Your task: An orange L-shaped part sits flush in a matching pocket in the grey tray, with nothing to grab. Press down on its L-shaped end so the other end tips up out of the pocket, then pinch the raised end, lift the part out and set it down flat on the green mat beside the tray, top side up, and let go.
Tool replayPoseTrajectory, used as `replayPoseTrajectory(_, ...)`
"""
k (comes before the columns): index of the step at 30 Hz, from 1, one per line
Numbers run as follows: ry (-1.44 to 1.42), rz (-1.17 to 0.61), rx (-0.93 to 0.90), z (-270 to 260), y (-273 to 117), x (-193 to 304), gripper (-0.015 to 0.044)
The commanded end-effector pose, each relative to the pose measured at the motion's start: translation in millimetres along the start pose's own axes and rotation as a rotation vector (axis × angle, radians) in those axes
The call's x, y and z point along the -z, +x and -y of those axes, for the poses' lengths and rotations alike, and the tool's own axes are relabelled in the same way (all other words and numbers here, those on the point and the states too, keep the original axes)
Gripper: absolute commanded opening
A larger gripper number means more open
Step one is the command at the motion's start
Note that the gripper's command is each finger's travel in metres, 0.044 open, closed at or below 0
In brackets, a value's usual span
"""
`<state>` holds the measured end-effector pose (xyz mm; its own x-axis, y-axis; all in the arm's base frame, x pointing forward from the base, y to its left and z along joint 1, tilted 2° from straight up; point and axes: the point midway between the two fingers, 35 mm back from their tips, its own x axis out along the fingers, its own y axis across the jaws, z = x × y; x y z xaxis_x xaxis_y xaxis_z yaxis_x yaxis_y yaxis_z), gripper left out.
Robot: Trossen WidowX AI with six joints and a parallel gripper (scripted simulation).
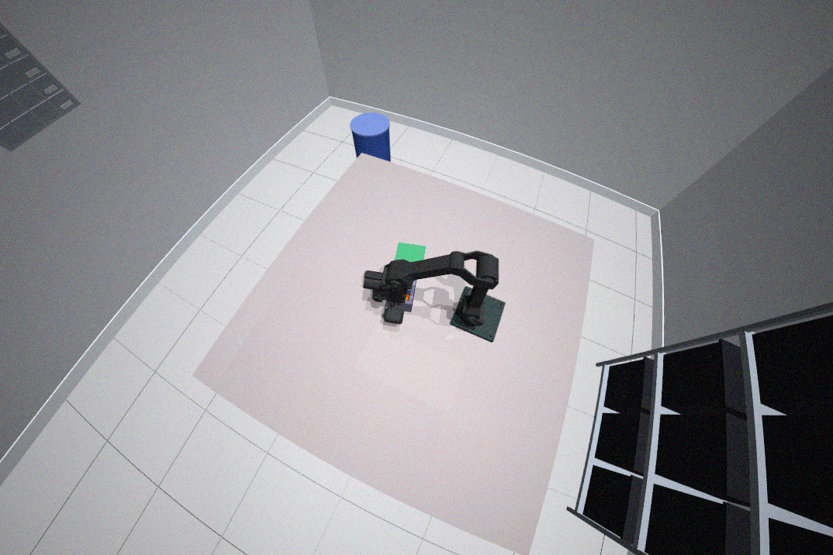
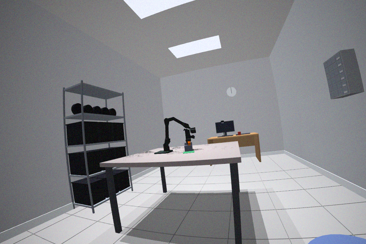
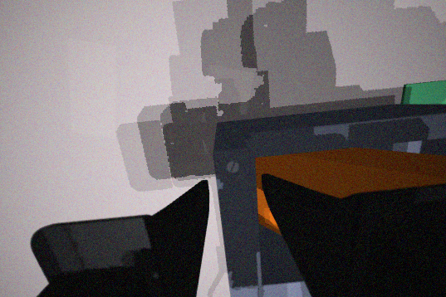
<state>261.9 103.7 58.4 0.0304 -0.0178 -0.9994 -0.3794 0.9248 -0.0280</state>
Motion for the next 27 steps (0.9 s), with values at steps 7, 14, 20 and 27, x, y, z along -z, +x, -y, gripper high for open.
replayPoseTrajectory(7,0.000,0.000,0.000,0.0,0.0,0.0,0.0180)
replayPoseTrajectory(14,-0.001,-0.006,0.003,-9.1,-9.7,1.6,0.0180)
replayPoseTrajectory(20,-0.002,-0.008,0.003,-10.9,-14.1,1.6,0.0180)
replayPoseTrajectory(27,-0.002,-0.007,0.004,-3.5,-75.3,-2.8,0.0180)
